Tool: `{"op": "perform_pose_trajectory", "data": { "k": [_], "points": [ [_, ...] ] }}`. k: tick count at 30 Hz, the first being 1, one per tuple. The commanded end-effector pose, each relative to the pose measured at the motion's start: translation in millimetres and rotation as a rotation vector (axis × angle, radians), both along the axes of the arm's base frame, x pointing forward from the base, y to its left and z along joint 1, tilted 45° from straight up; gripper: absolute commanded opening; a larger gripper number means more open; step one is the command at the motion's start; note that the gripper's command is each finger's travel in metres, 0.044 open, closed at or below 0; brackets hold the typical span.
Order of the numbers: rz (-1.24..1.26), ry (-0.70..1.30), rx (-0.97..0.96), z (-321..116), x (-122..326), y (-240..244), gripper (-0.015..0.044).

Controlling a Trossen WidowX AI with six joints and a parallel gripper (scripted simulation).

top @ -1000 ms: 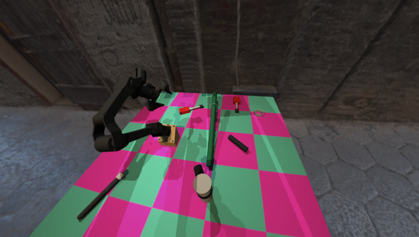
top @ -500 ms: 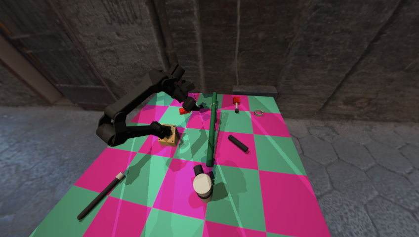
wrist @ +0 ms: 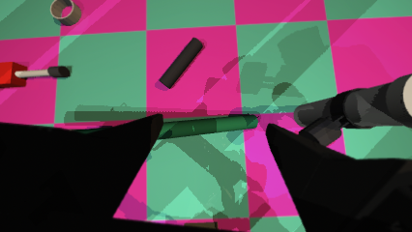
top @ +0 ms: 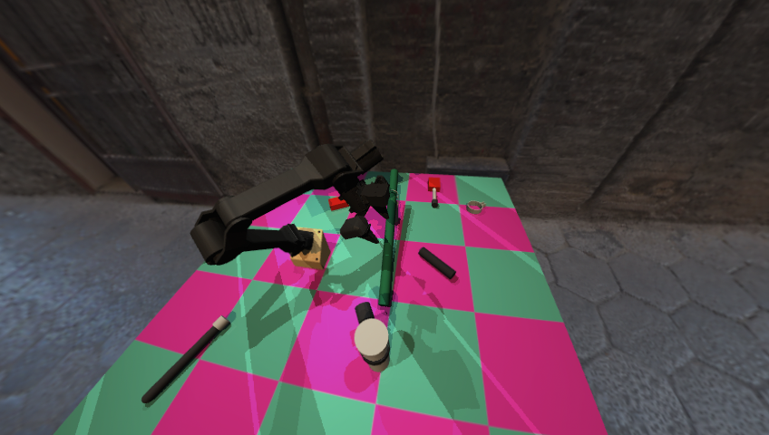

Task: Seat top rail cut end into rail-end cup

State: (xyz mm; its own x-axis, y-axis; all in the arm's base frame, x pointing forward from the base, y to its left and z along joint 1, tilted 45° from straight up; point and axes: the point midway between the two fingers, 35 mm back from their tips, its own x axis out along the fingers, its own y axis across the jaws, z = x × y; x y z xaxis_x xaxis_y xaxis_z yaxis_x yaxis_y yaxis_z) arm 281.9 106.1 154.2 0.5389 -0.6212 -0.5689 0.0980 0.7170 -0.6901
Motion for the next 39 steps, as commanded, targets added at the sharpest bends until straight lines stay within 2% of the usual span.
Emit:
{"op": "perform_pose_trajectory", "data": {
  "k": [1, 9, 22, 30, 39],
  "points": [
    [0.014, 0.045, -0.031, 2, 3, -7, 0.0440],
    [0.267, 0.408, -0.175, 24, 7, -44, 0.0440],
    [0.920, 0.932, -0.486, 71, -5, -110, 0.0440],
    [1.177, 1.044, -0.638, 95, -19, -137, 0.0440],
    [1.469, 1.187, -0.893, 115, -33, -156, 0.0440]
  ]
}}
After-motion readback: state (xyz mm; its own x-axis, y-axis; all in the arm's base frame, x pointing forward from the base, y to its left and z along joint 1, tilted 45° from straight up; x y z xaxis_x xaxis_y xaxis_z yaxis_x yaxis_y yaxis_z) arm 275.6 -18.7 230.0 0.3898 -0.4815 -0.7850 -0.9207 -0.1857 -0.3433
